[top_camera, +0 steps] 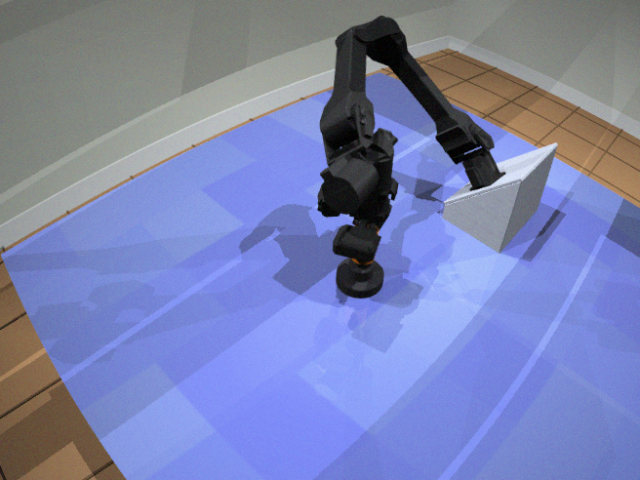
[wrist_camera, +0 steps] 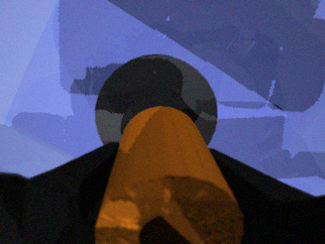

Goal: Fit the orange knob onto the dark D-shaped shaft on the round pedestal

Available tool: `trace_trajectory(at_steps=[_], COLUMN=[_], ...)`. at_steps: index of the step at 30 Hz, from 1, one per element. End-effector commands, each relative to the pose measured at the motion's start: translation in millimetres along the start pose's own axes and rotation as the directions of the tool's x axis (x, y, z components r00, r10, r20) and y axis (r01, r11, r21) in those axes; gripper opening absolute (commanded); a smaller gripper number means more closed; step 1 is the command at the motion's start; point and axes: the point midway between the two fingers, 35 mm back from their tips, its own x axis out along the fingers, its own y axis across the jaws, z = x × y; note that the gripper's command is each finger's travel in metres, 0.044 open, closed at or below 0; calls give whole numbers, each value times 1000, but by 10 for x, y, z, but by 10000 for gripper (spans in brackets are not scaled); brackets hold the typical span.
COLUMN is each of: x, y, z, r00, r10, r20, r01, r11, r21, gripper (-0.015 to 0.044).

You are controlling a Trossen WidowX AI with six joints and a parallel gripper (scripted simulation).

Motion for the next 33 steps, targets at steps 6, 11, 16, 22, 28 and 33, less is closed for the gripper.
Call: trace_trajectory(at_steps=[6,11,16,22,28,33], x=[-1,-25,-55,-47,-33,-34], y=[11,18,28,30,22,18], z=[-9,-15,-15,5,5,-13], r00=[1000,1000,1000,1000,1000,1000], r10=[4,4,5,4,4,4], r20=[-2,-2,-3,-2,-2,-2], r01=[-4,-4,-4,-4,-4,-4], r11=[1000,1000,1000,999,999,999], r21=[-2,-2,10,50,50,50], gripper=[0,0,0,0,0,0])
